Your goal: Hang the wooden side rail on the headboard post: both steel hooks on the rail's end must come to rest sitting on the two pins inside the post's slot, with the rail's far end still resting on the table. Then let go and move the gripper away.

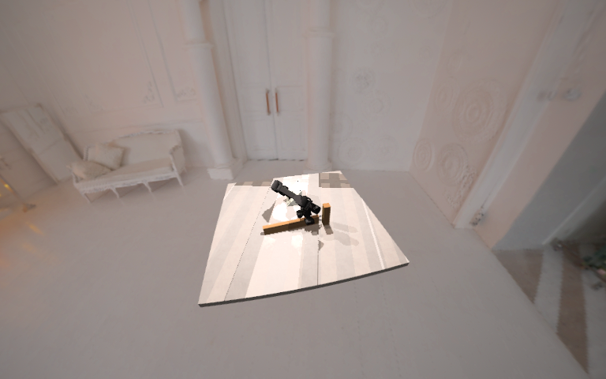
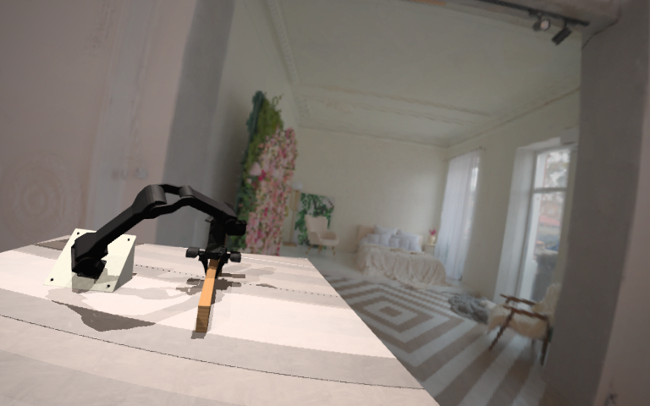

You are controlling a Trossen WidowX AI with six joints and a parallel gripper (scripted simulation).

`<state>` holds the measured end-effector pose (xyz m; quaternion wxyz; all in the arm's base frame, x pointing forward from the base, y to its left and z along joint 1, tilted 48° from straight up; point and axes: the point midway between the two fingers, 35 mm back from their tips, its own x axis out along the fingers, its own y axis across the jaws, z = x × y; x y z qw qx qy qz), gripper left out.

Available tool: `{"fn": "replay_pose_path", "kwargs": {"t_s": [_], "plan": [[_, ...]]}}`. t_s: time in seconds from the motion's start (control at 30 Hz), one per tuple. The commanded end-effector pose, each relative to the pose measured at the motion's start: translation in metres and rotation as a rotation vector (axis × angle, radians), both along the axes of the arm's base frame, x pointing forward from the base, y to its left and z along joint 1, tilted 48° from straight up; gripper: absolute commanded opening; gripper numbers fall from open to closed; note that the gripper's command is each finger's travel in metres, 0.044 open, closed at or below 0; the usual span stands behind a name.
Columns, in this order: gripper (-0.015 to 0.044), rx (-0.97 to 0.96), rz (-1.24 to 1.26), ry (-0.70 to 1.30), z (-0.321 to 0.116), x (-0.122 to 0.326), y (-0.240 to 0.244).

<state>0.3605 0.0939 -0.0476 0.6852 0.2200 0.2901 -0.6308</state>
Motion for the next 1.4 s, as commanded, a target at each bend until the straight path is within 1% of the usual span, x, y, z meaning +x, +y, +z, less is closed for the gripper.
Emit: {"fn": "replay_pose_path", "kwargs": {"t_s": [0.0, 1.37], "plan": [[0.0000, 0.006, 0.014, -0.020, 0.0052, 0.0021, 0.0093], [0.0000, 0.006, 0.014, -0.019, 0.0091, 0.0017, 0.0136]]}}
